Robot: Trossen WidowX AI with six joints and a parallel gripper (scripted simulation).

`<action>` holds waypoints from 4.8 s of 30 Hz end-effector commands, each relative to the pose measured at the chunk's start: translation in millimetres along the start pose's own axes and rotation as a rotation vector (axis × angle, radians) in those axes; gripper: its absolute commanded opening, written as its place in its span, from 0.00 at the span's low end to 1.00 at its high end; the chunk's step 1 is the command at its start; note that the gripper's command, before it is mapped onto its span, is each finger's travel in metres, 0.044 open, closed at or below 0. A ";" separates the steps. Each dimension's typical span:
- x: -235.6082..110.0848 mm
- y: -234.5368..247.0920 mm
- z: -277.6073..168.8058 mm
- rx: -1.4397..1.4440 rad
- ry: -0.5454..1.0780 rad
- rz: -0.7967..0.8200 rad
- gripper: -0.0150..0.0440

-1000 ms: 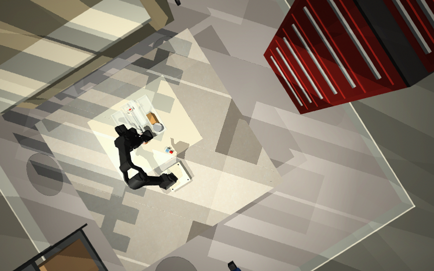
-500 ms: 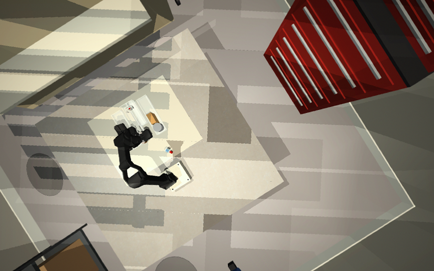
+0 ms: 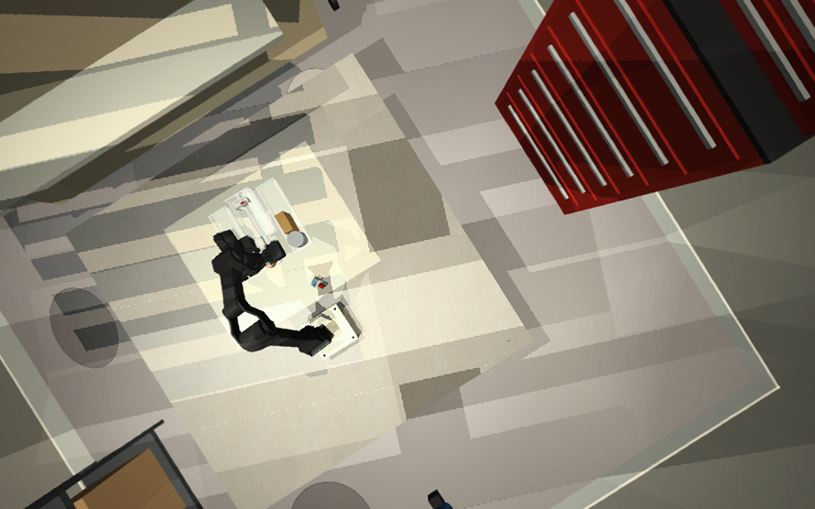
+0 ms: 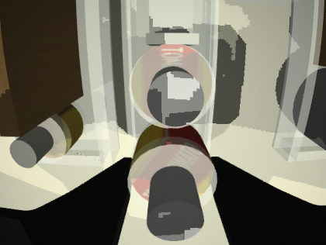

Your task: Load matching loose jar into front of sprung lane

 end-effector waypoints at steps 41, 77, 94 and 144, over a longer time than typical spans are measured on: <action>-6.1 0.1 13.3 0.000 -0.039 0.003 0.25; -5.9 0.3 18.0 0.000 -0.039 0.003 0.25; -0.6 0.4 18.5 0.000 -0.039 0.003 0.25; 19.0 0.3 16.4 0.000 -0.039 0.003 0.25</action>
Point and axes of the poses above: the point midway between the two fingers, 35 mm back from their tips, its own x axis out along the fingers, its own y axis across the jaws, z = x × y, the point moved 8 cm from there along -x, back along the fingers, and after that the axes turned 3 degrees about x, right-handed, at the moved point
